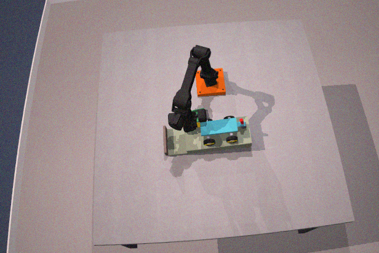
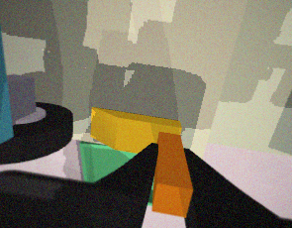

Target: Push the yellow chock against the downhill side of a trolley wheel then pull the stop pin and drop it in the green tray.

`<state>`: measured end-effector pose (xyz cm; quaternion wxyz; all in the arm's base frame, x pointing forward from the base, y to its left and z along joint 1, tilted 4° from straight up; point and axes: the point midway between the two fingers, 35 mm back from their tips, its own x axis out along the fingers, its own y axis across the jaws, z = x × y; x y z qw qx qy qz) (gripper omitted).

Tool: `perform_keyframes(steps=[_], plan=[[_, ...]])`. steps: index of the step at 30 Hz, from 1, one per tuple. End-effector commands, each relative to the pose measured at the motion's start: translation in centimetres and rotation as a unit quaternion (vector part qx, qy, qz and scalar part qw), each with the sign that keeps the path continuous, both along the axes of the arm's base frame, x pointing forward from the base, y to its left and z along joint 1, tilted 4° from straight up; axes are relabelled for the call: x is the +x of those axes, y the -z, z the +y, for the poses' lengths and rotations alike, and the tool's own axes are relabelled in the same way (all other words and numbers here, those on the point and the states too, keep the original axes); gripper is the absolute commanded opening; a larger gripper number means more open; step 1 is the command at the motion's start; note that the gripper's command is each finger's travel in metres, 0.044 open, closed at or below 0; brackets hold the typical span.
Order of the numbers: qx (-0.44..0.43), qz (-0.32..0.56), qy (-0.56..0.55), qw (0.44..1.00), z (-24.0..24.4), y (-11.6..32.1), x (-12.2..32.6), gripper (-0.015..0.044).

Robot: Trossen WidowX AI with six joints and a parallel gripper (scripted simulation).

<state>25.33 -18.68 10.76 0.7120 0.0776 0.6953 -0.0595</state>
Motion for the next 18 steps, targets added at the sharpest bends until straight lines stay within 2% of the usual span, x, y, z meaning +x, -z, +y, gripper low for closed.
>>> perform_keyframes(steps=[1,18], plan=[[0.000,-0.003,0.001,1.000,0.5,-0.1,0.1,0.0000],[0.001,-0.003,0.001,1.000,2.1,-0.1,0.4,0.0000]])
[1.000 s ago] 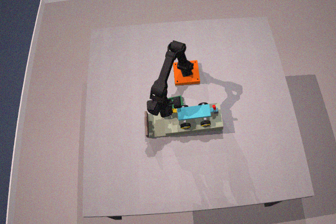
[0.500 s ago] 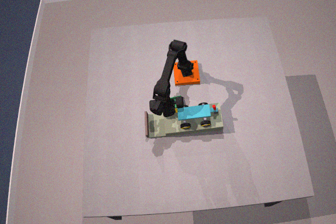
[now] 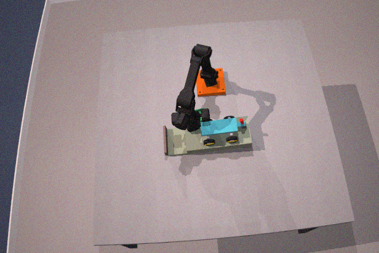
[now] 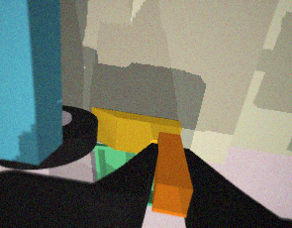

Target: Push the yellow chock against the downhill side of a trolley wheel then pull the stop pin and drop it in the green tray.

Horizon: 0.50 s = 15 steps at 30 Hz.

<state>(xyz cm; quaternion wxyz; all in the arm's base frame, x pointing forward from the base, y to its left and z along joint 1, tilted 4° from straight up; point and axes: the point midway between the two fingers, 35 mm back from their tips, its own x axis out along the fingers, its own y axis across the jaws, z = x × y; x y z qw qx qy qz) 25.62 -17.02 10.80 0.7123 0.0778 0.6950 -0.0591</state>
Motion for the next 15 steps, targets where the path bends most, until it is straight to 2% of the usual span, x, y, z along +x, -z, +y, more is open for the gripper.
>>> perform_keyframes(steps=[1,15], plan=[[0.001,-0.003,0.002,1.000,0.49,-0.06,0.10,0.0000],[-0.002,0.000,0.001,1.000,0.53,-0.03,0.08,0.0000]])
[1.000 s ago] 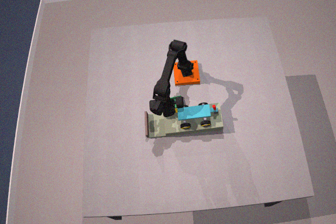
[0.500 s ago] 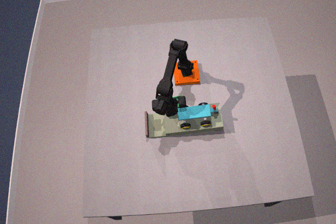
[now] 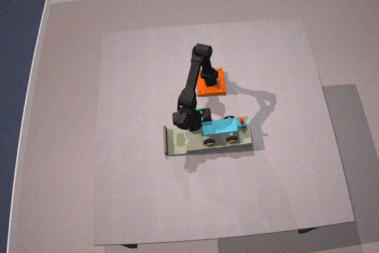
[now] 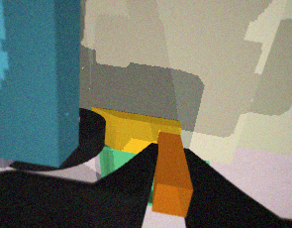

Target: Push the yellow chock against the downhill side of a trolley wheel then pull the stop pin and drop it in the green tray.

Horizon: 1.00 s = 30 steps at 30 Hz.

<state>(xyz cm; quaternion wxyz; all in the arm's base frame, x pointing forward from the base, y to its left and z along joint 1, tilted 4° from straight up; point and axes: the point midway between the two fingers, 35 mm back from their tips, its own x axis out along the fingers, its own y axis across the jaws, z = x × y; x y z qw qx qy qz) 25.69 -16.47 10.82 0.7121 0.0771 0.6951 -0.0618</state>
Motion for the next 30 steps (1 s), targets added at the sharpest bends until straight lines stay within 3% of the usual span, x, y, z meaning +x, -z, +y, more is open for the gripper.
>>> perform_keyframes(steps=[1,8,30], plan=[[0.000,0.000,-0.001,1.000,0.0,0.0,0.0,0.0000],[0.000,0.000,-0.001,1.000,0.0,0.0,0.0,0.0184],[0.003,-0.003,0.000,1.000,-0.2,-5.6,-0.2,0.0190]])
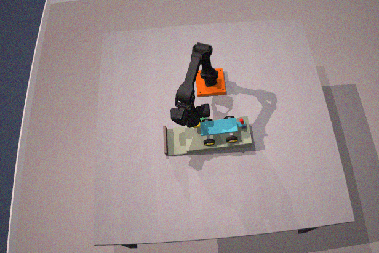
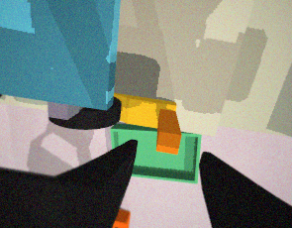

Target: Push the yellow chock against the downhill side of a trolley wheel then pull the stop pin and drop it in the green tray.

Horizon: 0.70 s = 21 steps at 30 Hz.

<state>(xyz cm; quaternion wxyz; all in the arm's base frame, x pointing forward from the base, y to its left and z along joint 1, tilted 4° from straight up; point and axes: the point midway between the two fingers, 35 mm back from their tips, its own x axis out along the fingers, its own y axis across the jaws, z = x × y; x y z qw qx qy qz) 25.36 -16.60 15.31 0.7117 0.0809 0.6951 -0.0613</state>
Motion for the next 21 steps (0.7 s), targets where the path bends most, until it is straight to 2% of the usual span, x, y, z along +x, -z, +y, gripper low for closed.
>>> perform_keyframes(steps=[1,2,6,10,21], plan=[[0.000,-0.003,-0.002,1.000,-0.1,-1.3,0.1,0.0190],[0.000,-0.003,-0.002,1.000,-0.1,-1.4,0.1,0.0190],[0.000,-0.001,0.000,1.000,0.0,-0.6,0.0,0.0295],[-0.018,-0.030,0.037,0.999,-2.0,-2.0,-0.4,0.0190],[0.008,-0.043,0.178,0.983,1.0,-2.8,2.3,0.0190]])
